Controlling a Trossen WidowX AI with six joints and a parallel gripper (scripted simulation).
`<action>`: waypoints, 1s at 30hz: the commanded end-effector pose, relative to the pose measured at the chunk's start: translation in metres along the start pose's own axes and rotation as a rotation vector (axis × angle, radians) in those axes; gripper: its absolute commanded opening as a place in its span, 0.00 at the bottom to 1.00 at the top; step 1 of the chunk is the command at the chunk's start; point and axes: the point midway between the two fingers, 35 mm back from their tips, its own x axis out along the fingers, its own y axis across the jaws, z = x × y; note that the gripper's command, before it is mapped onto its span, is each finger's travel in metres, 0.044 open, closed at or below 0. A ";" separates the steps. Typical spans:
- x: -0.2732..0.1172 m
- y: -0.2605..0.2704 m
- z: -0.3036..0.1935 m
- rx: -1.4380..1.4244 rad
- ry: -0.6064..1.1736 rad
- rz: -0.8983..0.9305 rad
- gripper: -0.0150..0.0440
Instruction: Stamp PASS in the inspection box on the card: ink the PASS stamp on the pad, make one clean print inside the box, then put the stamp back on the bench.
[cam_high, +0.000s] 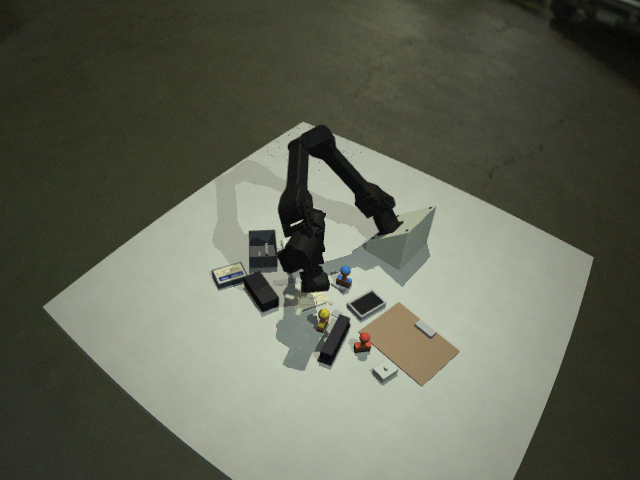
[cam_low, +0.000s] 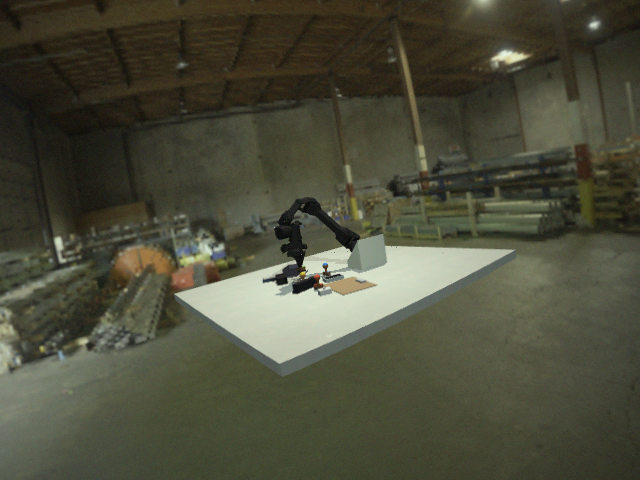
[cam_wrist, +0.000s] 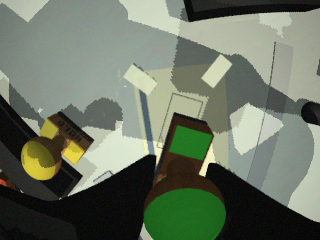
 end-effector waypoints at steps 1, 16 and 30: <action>0.004 0.000 -0.001 -0.007 -0.002 -0.004 0.25; 0.014 0.000 -0.001 -0.007 -0.004 -0.003 0.25; 0.023 -0.001 -0.001 -0.006 -0.006 -0.004 0.25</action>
